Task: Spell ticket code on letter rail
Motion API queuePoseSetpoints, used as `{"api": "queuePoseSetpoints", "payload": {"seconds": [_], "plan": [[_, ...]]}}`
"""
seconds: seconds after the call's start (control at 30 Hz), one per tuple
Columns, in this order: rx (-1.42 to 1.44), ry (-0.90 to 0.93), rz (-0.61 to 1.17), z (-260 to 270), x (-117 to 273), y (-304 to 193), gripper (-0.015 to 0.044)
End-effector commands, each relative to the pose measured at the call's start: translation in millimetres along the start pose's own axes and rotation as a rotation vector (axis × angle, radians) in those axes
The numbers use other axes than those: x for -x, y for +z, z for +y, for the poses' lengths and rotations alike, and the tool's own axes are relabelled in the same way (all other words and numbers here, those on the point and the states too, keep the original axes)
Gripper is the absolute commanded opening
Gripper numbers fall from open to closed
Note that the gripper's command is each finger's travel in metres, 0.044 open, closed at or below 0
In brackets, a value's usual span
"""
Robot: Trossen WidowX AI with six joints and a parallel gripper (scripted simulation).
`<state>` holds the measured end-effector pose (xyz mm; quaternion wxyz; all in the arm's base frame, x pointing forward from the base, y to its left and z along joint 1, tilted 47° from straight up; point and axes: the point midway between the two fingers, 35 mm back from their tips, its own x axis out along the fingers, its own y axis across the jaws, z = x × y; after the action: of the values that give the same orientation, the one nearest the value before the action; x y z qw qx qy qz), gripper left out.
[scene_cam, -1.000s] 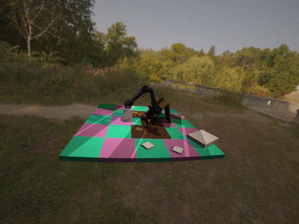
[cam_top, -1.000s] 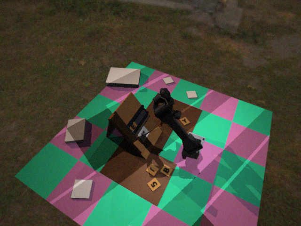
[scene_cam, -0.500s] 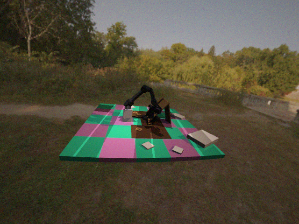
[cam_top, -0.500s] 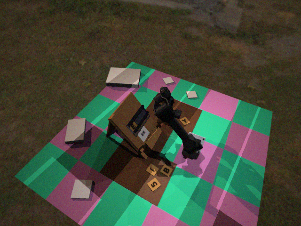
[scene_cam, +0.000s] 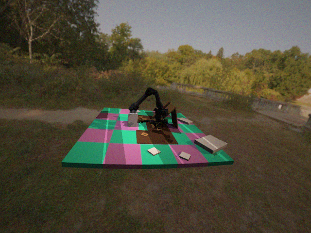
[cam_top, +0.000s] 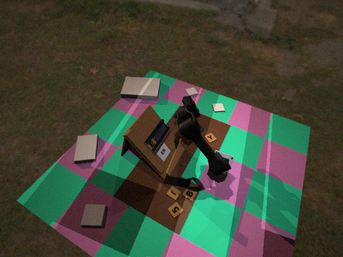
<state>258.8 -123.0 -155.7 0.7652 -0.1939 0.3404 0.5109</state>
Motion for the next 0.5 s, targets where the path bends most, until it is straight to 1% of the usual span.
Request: {"api": "queuePoseSetpoints", "payload": {"seconds": [0.0,0.47], "plan": [[-0.101,-0.054,-0.008,-7,4,0,0.0],[-0.468,-0.237,-0.086,-35,24,2,0.0]]}}
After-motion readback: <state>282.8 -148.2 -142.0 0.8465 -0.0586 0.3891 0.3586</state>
